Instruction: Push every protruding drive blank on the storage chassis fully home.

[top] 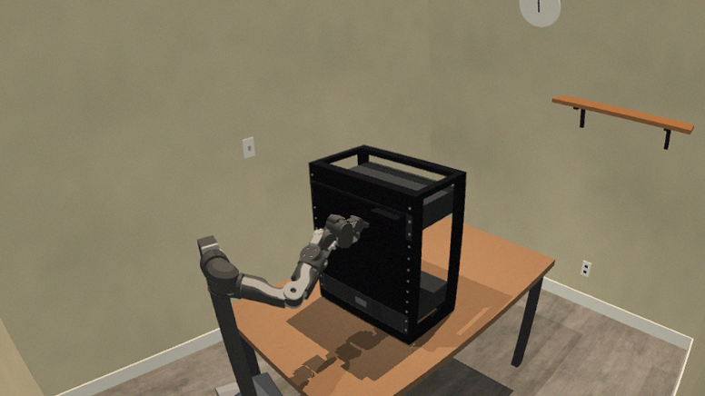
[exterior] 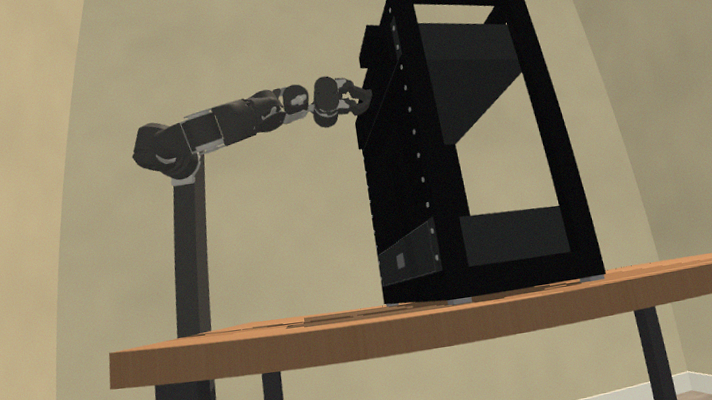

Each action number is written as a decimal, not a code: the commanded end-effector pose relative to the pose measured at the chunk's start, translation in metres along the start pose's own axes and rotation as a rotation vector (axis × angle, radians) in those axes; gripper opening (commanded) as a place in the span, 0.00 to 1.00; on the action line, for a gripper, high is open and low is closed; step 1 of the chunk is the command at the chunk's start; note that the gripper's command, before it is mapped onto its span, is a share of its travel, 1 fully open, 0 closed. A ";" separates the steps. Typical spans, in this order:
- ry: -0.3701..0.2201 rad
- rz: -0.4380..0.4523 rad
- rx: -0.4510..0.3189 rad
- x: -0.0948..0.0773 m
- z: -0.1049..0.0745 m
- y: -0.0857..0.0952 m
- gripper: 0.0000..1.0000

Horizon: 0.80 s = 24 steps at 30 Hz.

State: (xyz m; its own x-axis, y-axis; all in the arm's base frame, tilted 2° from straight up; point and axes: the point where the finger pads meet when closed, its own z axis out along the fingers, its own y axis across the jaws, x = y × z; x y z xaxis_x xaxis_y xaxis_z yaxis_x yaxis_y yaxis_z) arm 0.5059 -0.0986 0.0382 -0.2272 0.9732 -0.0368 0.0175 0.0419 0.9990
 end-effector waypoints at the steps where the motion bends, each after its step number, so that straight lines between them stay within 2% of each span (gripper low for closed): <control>1: 0.002 -0.001 -0.017 0.000 0.000 0.006 0.00; 24: 0.000 -0.001 -0.017 0.000 0.004 0.007 0.00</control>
State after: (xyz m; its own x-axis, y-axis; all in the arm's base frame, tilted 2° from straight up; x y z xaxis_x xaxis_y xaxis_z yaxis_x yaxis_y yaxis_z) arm 0.5101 -0.0981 0.0387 -0.2253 0.9736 -0.0356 0.0183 0.0408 0.9990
